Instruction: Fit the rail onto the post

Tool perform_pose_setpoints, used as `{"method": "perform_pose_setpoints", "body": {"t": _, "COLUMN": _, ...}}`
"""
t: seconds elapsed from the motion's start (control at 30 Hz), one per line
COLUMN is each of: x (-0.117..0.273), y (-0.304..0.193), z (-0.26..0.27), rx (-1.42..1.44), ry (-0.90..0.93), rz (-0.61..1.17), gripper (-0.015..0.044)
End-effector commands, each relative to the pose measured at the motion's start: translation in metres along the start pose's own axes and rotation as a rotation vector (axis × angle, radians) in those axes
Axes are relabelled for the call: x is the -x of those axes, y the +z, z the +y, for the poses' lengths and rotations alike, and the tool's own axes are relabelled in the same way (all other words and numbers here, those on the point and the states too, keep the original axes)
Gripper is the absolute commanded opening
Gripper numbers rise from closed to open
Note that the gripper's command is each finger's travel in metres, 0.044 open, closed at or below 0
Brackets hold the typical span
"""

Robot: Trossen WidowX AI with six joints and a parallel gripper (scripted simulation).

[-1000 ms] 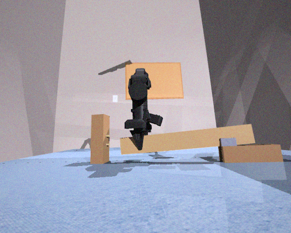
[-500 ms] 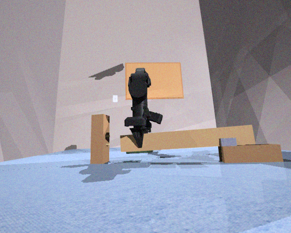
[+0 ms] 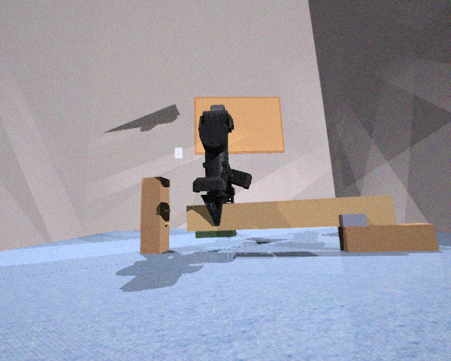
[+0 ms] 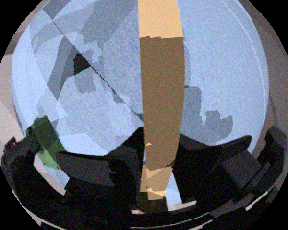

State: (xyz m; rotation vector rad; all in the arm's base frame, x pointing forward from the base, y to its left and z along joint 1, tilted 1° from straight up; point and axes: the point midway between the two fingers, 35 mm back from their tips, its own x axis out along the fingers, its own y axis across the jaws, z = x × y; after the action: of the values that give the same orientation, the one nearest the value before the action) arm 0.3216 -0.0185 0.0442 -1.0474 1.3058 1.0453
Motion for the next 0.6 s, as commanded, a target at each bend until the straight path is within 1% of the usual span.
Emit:
{"method": "perform_pose_setpoints", "body": {"t": 0.0, "x": 0.0077, "y": 0.0018, "z": -0.0034, "rx": 0.001, "ry": -0.018, "rz": -0.012, "gripper": 0.0}}
{"method": "perform_pose_setpoints", "body": {"t": 0.57, "x": 0.006, "y": 0.0018, "z": -0.0027, "rx": 0.001, "ry": -0.018, "rz": -0.012, "gripper": 0.0}}
